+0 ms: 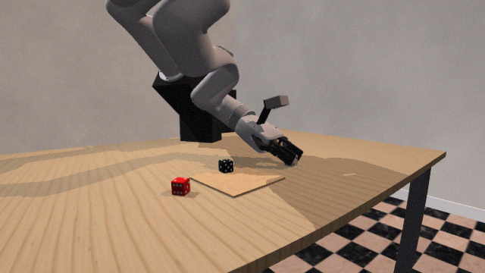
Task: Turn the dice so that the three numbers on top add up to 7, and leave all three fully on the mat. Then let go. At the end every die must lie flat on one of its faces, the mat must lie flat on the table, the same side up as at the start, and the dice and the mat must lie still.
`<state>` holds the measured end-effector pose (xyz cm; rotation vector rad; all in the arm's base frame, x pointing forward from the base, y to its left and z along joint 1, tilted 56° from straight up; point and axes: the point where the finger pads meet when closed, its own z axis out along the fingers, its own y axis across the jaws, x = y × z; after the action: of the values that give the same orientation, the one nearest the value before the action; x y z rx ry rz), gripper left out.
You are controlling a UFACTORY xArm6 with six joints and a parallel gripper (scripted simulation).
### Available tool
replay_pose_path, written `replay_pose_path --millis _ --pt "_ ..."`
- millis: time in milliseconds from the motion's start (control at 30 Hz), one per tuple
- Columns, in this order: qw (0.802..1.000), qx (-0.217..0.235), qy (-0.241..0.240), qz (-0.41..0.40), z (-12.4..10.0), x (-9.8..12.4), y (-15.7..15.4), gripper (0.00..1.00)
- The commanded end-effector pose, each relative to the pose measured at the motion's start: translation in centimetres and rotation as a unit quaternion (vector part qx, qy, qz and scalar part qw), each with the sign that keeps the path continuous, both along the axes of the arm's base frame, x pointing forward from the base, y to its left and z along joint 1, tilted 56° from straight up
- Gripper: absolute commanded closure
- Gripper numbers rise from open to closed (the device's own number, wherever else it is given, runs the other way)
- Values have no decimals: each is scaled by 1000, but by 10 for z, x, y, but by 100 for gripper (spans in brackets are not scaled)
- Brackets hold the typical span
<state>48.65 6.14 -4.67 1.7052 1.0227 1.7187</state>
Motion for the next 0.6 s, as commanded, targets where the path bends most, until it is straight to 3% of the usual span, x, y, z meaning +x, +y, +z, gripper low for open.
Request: replay_pose_path --millis 0,300,567 --pt "1000 0 0 1 1 -7 0 58" --pt "1000 0 0 1 3 -38 -5 58" --pt "1000 0 0 1 3 -43 -6 58"
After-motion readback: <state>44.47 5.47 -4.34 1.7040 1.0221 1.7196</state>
